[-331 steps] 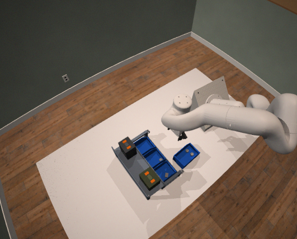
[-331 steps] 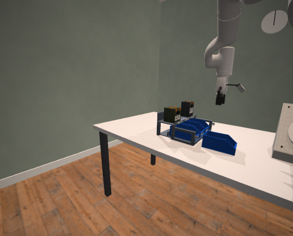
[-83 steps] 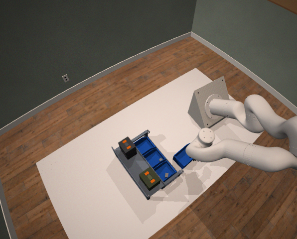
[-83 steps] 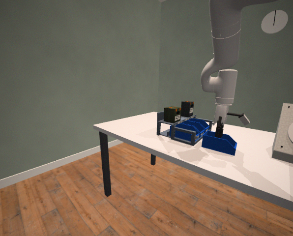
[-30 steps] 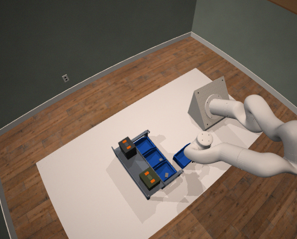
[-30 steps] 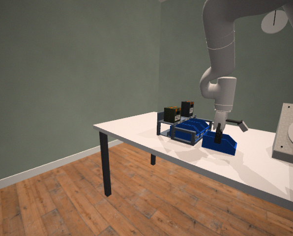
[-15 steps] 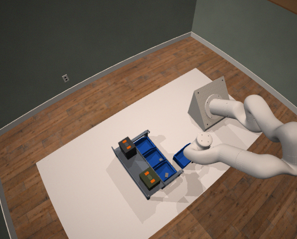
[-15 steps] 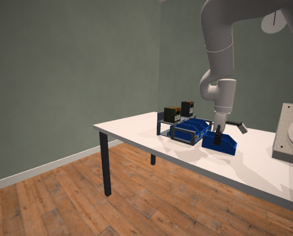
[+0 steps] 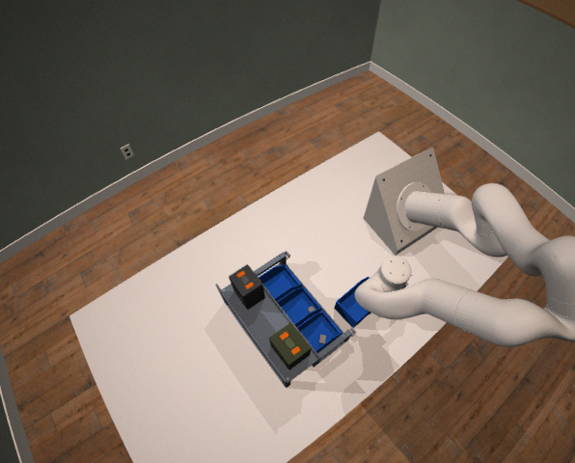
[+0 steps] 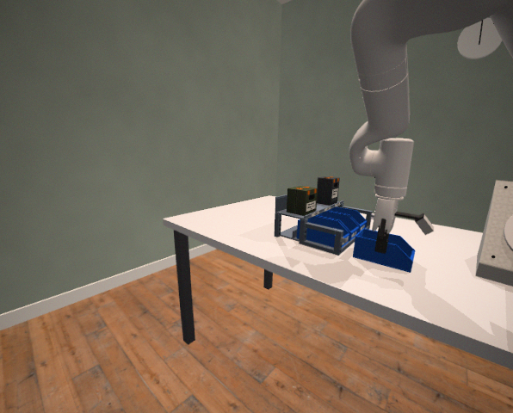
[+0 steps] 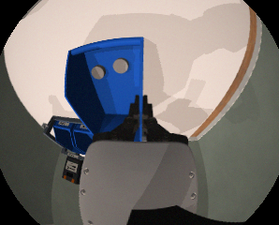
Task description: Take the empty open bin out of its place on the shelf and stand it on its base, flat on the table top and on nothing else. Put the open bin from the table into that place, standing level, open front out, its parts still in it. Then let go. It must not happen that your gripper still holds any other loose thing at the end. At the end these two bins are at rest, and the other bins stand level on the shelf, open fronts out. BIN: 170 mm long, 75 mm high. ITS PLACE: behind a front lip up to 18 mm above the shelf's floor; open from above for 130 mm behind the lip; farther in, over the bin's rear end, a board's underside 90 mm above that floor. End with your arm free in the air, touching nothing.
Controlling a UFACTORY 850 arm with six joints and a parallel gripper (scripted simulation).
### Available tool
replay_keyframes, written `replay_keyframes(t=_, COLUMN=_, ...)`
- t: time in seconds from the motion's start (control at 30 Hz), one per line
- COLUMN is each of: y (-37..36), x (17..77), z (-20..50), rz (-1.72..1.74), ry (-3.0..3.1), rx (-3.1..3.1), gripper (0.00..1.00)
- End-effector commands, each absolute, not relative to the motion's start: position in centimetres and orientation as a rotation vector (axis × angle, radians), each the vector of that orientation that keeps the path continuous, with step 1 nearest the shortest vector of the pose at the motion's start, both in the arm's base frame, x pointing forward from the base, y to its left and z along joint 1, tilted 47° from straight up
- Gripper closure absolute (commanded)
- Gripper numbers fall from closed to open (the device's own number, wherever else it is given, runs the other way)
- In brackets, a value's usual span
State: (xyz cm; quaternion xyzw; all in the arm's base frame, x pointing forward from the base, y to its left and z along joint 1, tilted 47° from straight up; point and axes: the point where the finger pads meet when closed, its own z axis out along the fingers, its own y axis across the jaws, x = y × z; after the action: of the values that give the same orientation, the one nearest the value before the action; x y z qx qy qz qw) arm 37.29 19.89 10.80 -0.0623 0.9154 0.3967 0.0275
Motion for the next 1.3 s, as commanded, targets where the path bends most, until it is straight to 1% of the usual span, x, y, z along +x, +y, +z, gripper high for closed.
replay_keyframes(t=0.0, y=19.87, x=37.34, z=10.83, rz=1.224, ry=2.826, rx=-0.192, gripper=1.00)
replay_keyframes(t=1.27, y=19.34, x=37.34, z=11.33, rz=1.224, ry=2.826, rx=-0.192, gripper=1.00)
